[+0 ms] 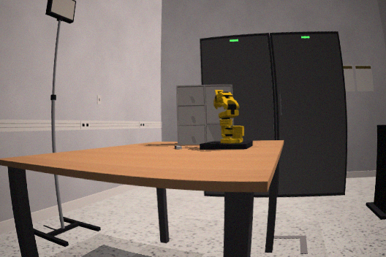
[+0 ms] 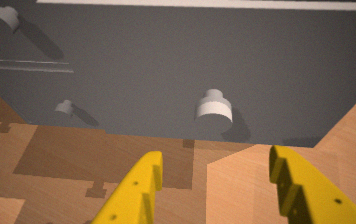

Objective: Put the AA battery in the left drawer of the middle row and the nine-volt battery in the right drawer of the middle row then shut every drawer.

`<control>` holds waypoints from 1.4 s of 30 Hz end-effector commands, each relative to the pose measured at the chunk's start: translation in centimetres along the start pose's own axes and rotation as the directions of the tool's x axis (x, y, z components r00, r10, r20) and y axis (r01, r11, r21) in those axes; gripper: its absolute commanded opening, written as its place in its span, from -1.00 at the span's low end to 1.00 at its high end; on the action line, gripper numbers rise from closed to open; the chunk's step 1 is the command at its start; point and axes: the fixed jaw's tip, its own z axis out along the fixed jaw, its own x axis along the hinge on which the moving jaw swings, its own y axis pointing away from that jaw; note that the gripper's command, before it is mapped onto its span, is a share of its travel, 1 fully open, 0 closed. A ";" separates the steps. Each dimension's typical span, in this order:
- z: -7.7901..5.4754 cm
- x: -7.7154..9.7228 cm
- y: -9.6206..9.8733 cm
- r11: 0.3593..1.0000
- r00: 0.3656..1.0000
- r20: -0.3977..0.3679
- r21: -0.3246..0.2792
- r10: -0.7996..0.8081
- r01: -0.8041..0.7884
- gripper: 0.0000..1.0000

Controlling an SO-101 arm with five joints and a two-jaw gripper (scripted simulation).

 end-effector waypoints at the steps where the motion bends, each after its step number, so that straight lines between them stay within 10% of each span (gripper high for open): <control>1: 0.3 0.4 -0.1 1.000 1.000 -0.016 0.007 0.006 -0.006 -0.57; 42: 0.5 0.8 -0.3 1.000 1.000 -0.015 0.013 0.008 -0.008 -0.57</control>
